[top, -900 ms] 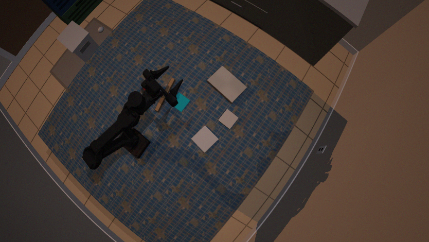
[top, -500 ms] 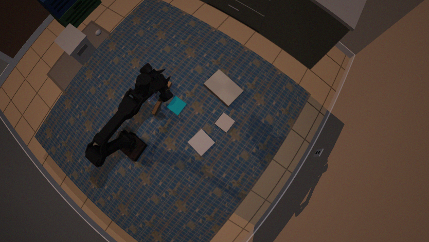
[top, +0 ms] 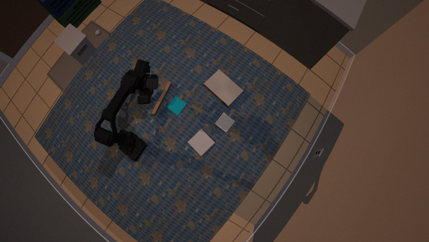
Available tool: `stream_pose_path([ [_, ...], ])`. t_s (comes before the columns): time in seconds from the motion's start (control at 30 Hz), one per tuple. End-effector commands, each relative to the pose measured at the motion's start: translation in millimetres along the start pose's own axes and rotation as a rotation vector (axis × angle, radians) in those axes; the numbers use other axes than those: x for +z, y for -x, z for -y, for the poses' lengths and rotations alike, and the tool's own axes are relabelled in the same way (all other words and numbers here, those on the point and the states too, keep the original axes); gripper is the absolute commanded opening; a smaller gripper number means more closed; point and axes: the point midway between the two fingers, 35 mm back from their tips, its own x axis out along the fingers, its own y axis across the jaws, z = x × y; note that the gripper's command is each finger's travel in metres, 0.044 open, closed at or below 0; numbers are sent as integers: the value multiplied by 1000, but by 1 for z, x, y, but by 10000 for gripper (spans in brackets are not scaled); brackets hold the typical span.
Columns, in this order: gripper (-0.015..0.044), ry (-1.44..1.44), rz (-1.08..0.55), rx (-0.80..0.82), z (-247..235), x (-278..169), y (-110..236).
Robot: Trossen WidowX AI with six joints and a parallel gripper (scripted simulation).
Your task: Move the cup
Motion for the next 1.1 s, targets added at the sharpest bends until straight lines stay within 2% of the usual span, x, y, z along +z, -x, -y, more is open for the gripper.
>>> stream_pose_path([
  [0.0, 148, -151, -60, -262, 22, -33, -9],
  [0.4, 148, -151, -60, -262, 22, -33, -10],
  [1.07, 148, -151, -60, -262, 28, -35, -42],
])
